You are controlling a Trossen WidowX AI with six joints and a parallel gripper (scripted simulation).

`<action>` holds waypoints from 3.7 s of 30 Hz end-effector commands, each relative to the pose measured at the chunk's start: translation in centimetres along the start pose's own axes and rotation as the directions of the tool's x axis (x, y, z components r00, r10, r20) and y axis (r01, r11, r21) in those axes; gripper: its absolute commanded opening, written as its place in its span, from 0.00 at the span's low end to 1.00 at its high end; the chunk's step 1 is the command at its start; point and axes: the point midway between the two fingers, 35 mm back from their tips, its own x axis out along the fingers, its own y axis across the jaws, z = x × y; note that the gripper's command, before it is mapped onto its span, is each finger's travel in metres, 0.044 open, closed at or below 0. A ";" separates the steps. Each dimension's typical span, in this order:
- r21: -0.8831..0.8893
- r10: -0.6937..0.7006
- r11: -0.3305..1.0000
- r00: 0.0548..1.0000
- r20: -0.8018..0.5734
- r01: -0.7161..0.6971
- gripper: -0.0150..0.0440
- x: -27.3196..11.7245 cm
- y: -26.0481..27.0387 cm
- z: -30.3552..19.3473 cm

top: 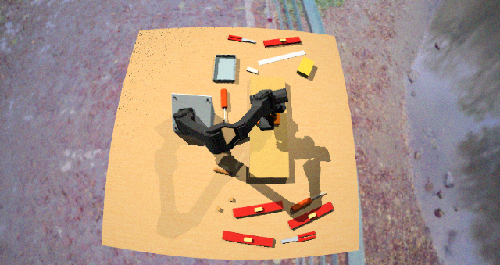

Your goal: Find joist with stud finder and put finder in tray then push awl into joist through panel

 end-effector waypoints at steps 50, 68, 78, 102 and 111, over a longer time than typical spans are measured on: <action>0.004 -0.015 1.000 1.000 -0.001 0.015 0.25 0.0 -10.9 0.0; 0.004 -0.017 1.000 1.000 -0.001 0.017 0.25 -0.1 -14.4 0.0; 0.004 -0.018 1.000 1.000 -0.001 0.018 0.25 -0.1 -16.3 0.0; 0.003 -0.020 1.000 1.000 0.000 0.020 0.25 -0.2 -21.0 0.0; 0.003 -0.020 1.000 1.000 0.000 0.020 0.25 -0.3 -22.8 0.0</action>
